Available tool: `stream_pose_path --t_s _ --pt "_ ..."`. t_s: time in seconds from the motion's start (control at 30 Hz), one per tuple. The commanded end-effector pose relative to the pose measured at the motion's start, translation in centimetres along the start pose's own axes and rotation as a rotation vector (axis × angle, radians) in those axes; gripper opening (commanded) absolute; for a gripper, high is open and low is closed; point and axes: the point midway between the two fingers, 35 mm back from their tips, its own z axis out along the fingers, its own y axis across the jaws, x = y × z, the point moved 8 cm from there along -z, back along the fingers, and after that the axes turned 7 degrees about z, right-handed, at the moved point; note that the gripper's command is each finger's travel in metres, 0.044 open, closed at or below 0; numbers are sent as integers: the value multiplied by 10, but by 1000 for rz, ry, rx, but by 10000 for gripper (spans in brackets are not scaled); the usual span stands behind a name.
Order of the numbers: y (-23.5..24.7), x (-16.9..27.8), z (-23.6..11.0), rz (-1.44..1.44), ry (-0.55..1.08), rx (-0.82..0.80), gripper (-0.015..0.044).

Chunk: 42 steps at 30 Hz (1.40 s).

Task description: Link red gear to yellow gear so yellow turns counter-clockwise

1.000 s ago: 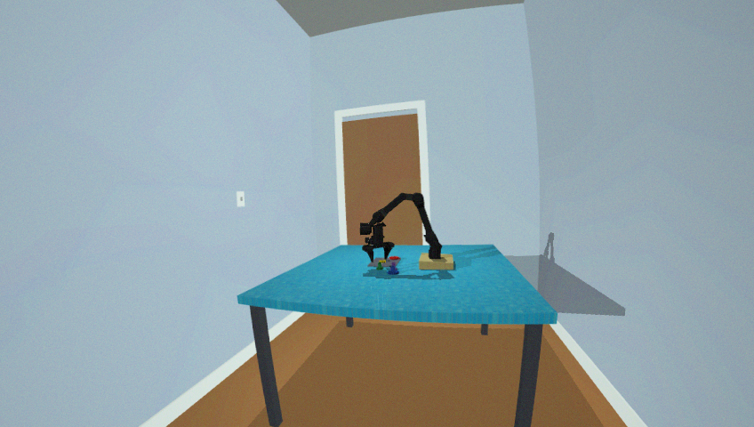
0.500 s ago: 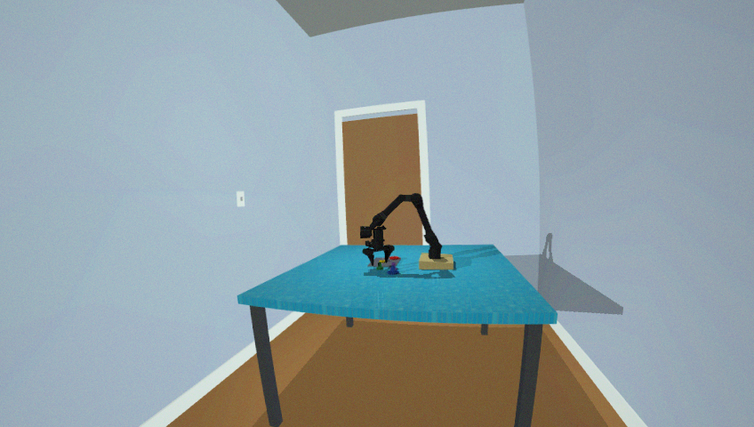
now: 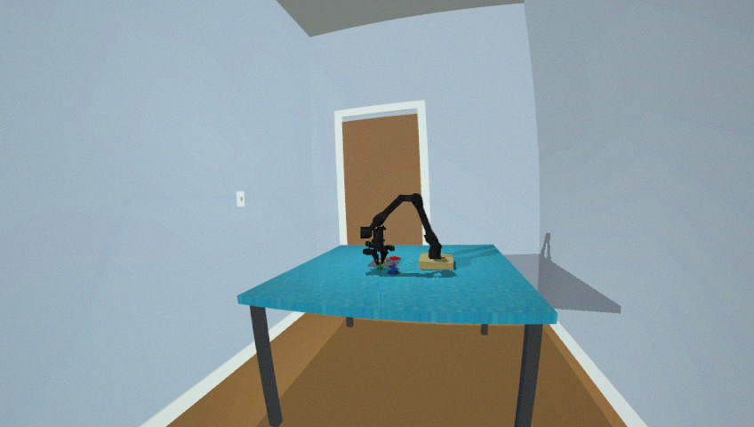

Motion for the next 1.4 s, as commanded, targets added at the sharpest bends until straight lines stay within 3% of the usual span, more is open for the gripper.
stream_pose_path --t_s 0.0,0.27,1.37 --pt "0 0 1 5 3 -1 66" --pt "0 0 1 5 3 -1 0" --pt "4 0 -84 5 3 -2 0"
